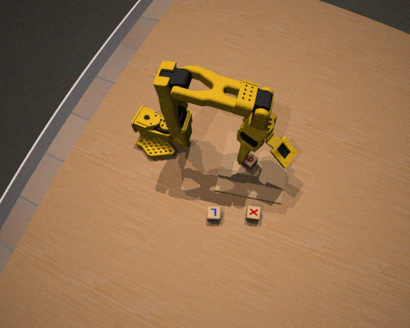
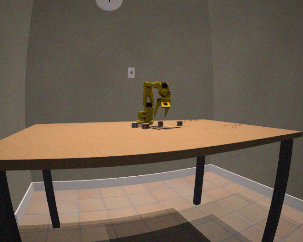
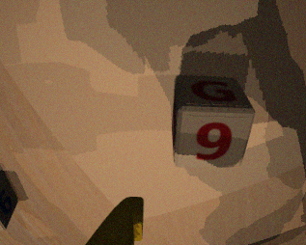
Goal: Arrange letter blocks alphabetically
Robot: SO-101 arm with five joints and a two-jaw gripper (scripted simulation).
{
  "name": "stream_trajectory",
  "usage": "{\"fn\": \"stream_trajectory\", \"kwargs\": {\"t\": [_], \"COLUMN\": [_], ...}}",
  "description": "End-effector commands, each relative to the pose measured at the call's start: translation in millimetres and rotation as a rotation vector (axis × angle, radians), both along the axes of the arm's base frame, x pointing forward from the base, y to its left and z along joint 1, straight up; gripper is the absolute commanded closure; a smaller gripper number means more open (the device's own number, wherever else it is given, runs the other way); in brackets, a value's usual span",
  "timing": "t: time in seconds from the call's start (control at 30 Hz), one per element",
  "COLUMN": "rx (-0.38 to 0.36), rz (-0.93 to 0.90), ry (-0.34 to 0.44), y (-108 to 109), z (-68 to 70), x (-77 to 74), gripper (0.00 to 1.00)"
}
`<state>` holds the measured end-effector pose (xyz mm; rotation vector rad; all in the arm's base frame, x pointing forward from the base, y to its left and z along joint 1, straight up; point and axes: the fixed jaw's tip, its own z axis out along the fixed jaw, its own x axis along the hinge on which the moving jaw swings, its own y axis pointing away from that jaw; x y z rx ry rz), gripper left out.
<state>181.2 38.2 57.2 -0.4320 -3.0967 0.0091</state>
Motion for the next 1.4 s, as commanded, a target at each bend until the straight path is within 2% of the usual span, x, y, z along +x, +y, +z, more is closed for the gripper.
{"fn": "stream_trajectory", "kwargs": {"t": [0.0,0.7,0.73,1.37], "rx": [0.004,0.004,0.013,0.013], "rz": [0.000,0.000,0.001,0.001], "ry": [-0.017,-0.016,-0.068,-0.068], "y": [1.5,1.5,3.2,3.2], "z": [1.8,1.5,9.2,9.1], "x": [3.9,3.9,9.9,9.9], "gripper": [0.68,0.68,0.68,0.68]}}
